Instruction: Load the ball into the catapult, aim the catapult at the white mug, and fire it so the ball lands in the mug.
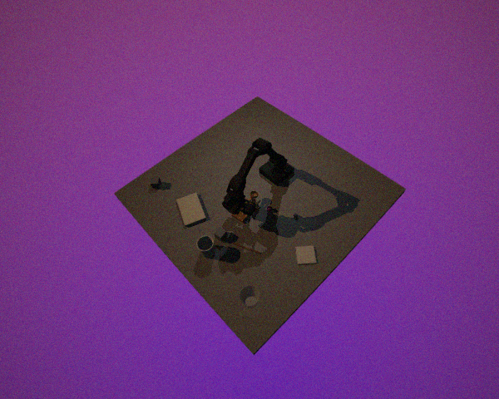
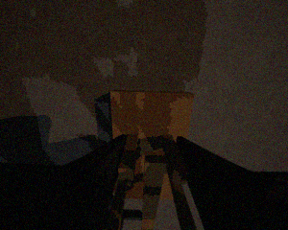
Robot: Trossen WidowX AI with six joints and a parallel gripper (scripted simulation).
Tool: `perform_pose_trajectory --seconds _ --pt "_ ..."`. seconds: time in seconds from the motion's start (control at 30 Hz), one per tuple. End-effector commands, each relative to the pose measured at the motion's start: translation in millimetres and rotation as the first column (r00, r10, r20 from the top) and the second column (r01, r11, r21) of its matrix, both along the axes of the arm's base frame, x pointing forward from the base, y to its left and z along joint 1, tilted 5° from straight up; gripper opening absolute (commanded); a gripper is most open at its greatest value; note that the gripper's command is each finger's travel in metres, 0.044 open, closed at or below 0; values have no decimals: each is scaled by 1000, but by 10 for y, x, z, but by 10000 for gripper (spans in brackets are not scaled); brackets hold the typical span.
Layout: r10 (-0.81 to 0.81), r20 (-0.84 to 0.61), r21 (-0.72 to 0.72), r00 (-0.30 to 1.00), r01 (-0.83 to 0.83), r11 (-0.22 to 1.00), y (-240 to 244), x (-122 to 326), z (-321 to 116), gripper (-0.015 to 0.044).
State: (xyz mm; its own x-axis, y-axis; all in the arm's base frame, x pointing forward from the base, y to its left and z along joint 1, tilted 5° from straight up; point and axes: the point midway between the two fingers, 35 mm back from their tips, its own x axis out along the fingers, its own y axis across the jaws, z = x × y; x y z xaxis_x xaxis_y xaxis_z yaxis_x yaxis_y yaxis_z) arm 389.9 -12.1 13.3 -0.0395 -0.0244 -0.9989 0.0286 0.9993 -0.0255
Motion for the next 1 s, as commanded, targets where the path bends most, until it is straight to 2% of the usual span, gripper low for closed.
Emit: perform_pose_trajectory --seconds 0.0,0.2,0.63,0.77,0.9,0.97 --pt "-4 -3 4 1000 4 1000 3 -4 -70 0" --pt "0 0 0 1000 0 1000 0 -1 -16 0" --pt "0 0 0 1000 0 1000 0 -1 -16 341" --pt "0 1 0 1000 0 1000 6 55 327 440" --pt "0 1 0 1000 0 1000 17 57 888 440" --pt "0 1 0 1000 0 1000 19 47 980 440"
